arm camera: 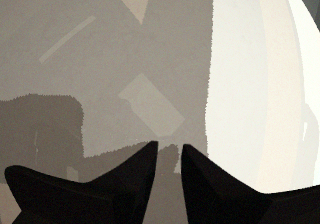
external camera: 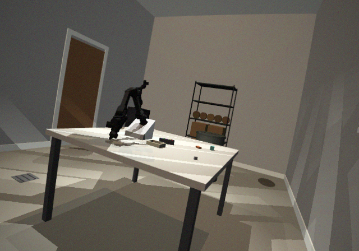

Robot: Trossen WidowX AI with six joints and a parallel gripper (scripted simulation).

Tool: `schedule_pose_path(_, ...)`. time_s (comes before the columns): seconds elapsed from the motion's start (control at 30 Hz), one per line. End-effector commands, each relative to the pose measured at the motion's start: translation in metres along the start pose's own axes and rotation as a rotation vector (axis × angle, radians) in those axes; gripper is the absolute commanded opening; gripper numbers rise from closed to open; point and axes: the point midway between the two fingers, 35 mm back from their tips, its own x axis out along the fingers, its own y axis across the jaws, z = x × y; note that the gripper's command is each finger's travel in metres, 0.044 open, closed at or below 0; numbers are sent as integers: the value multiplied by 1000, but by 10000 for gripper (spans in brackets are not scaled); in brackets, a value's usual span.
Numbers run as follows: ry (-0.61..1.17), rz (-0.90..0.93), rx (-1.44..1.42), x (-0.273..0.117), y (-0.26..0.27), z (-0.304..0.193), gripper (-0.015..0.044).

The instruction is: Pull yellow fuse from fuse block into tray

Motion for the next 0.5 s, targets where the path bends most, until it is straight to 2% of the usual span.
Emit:
schedule_pose_path(0.0,60,138,-82,-28,35,-35,74)
schedule_pose_path(0.23,179,311,-381,-75,72,-112,74)
schedule_pose_path(0.47,292,482,-751,-135,83,-208,74)
